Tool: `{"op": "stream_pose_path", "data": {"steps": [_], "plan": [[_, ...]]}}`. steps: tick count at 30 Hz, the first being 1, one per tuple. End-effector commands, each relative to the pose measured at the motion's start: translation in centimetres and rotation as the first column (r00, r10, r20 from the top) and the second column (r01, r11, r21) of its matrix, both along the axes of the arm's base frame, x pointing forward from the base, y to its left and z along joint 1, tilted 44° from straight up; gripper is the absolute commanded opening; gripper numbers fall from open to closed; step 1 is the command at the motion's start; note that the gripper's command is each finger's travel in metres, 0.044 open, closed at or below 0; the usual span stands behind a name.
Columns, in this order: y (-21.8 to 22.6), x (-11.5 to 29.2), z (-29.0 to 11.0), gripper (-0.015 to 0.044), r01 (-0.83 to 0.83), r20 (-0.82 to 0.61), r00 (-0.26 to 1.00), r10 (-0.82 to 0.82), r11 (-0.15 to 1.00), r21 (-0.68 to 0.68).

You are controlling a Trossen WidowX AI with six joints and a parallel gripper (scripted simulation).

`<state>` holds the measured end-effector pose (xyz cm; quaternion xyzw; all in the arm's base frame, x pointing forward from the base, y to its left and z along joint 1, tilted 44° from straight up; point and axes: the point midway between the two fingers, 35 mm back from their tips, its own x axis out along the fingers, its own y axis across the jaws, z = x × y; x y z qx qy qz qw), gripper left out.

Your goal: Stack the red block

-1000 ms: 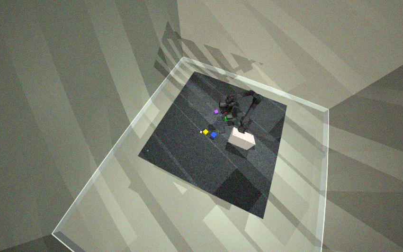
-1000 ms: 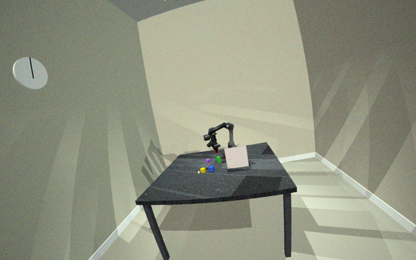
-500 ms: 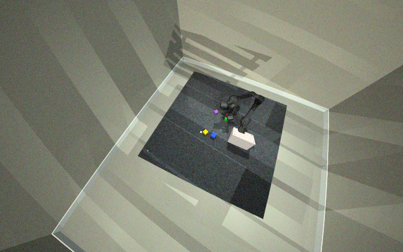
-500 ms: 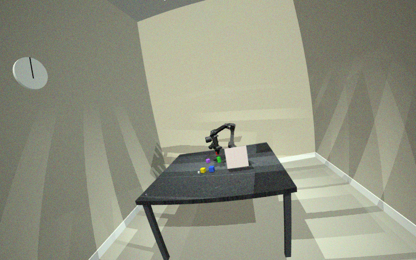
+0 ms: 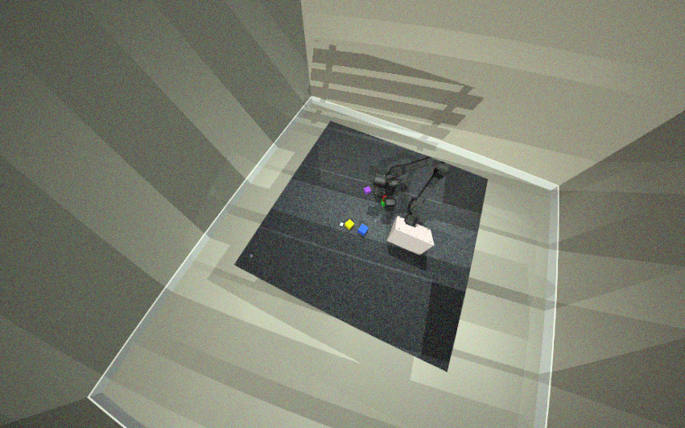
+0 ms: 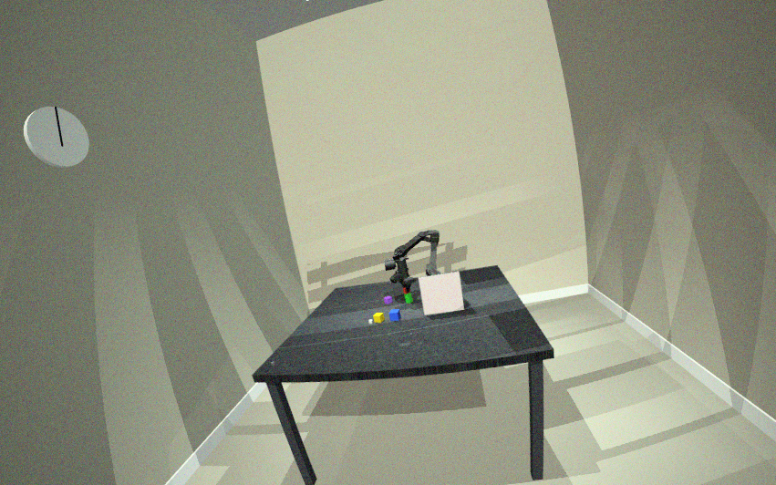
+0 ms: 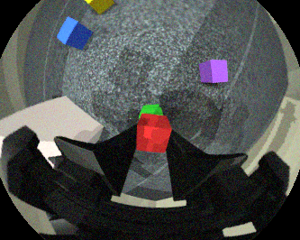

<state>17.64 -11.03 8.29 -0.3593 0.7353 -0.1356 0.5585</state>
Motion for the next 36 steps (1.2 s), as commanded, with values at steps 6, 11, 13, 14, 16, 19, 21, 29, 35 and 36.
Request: {"op": "stream_pose_path", "data": {"steps": [6,11,13,14,16,19,21,29,35,36], "plan": [[-0.12,-0.11,-0.04,0.0,-0.004,0.0,1.0,0.004,1.0,-0.003],[-0.12,-0.11,-0.04,0.0,-0.004,0.0,1.0,0.004,1.0,-0.003],[-0.12,-0.11,-0.04,0.0,-0.004,0.0,1.0,0.004,1.0,-0.003],[-0.12,-0.11,-0.04,0.0,-0.004,0.0,1.0,0.004,1.0,-0.003],[-0.08,-0.1,-0.01,0.0,-0.004,0.0,1.0,0.004,1.0,-0.003],[-0.08,-0.11,-0.11,0.0052,0.0,-0.001,1.0,0.0,1.0,0.0],[-0.08,-0.11,-0.11,0.0105,0.0,-0.001,1.0,0.0,1.0,0.0],[-0.08,-0.11,-0.11,0.0315,0.0,-0.001,1.0,0.0,1.0,0.0],[-0.08,-0.11,-0.11,0.044,0.0,-0.001,1.0,0.0,1.0,0.0],[-0.08,-0.11,-0.11,0.044,0.0,-0.001,1.0,0.0,1.0,0.0]]}}
